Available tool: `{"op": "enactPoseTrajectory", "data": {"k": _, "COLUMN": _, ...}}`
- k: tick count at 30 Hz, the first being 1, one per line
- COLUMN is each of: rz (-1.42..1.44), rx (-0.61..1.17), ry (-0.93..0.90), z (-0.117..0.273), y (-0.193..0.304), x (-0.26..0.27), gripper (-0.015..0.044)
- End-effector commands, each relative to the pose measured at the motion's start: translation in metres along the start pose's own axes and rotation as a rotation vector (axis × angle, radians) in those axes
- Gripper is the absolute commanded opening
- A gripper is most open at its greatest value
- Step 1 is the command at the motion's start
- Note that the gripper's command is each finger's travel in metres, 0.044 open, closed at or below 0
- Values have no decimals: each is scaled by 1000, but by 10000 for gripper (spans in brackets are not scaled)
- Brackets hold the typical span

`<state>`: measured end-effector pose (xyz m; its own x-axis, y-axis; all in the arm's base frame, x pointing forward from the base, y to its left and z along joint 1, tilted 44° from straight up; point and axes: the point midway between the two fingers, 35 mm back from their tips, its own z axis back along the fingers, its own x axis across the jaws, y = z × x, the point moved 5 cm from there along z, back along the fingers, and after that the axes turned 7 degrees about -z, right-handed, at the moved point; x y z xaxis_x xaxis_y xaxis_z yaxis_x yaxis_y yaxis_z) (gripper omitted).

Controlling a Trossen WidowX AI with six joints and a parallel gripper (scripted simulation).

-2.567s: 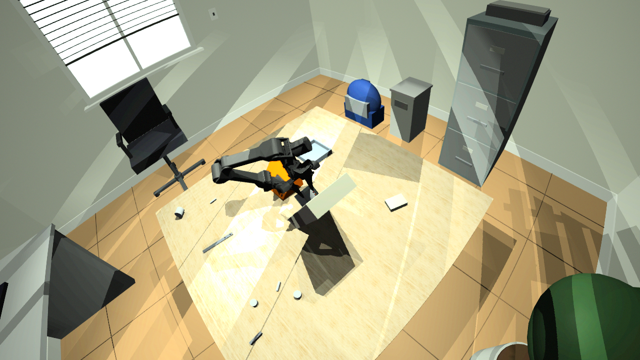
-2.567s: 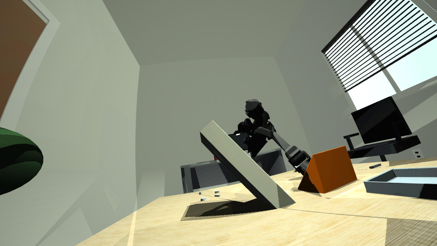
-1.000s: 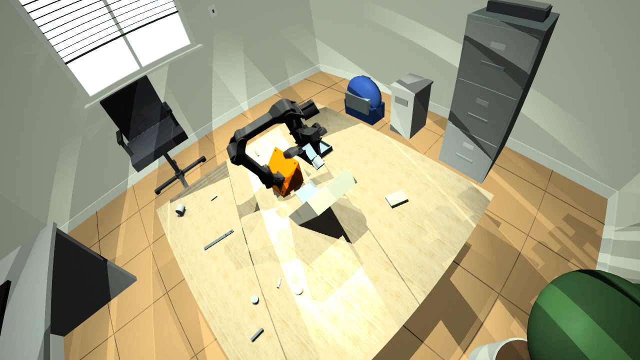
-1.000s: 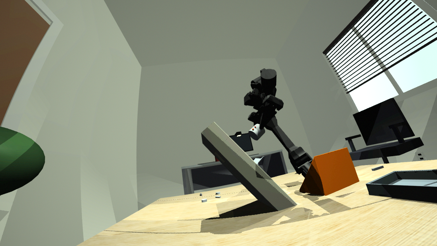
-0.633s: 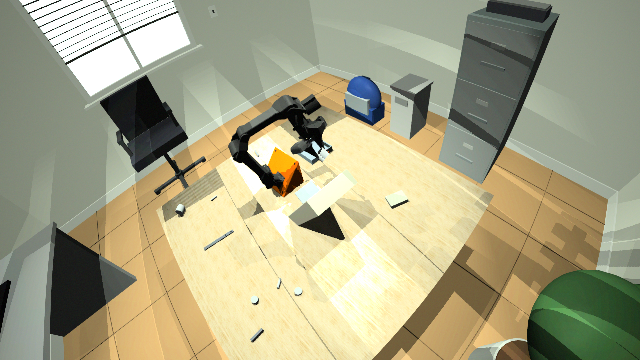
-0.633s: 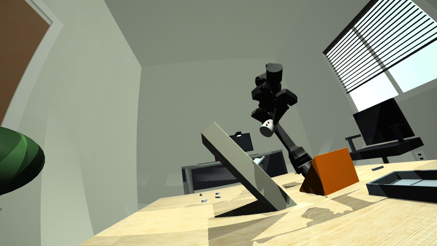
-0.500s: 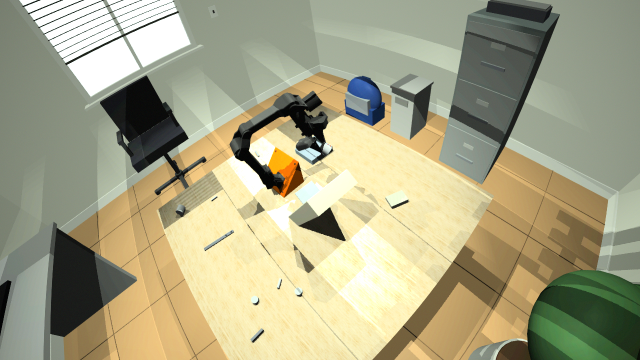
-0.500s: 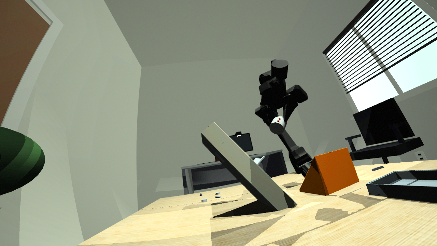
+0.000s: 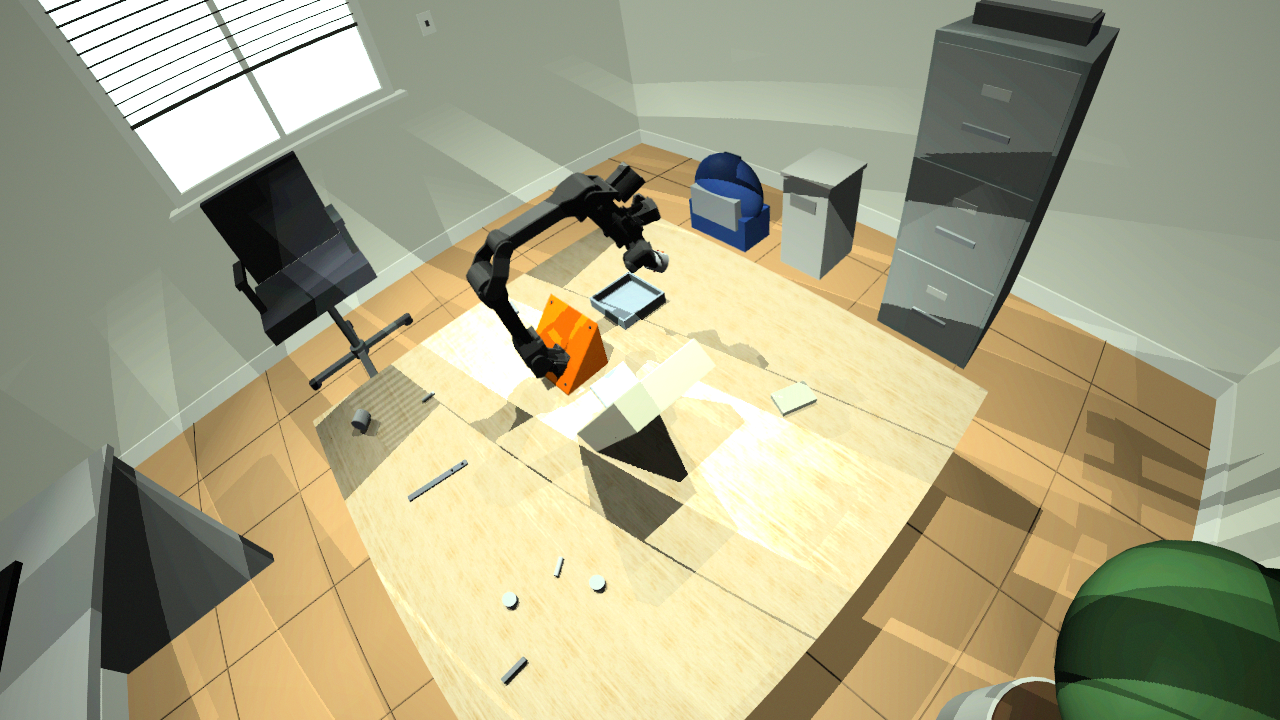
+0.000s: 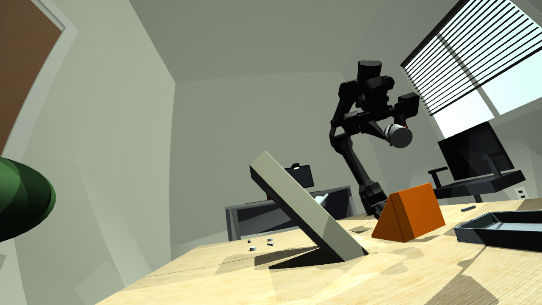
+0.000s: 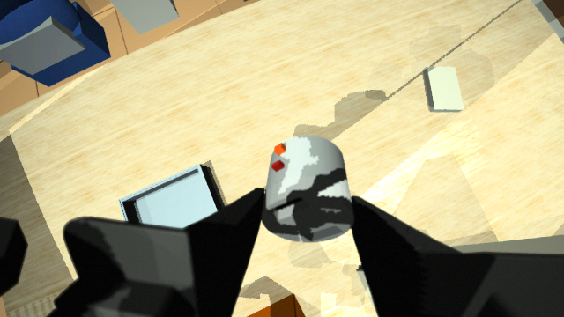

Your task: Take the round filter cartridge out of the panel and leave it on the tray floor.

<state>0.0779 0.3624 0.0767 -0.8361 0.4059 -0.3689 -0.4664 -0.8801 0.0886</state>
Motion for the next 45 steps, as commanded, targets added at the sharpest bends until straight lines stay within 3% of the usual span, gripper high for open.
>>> {"op": "enactPoseTrajectory", "data": {"k": 1, "rz": 69, "rx": -4, "ry": -34, "z": -3, "y": -2, "x": 11, "gripper": 0}}
{"op": "enactPoseTrajectory", "data": {"k": 11, "rz": 160, "rx": 0, "ry": -90, "z": -18, "y": 14, "x": 40, "gripper": 0}}
{"op": "enactPoseTrajectory", "data": {"k": 30, "rz": 480, "rx": 22, "ry": -275, "z": -71, "y": 90, "x": 117, "gripper": 0}}
{"op": "enactPoseTrajectory", "data": {"k": 45, "rz": 641, "rx": 39, "ry": -365, "z": -99, "y": 139, "x": 139, "gripper": 0}}
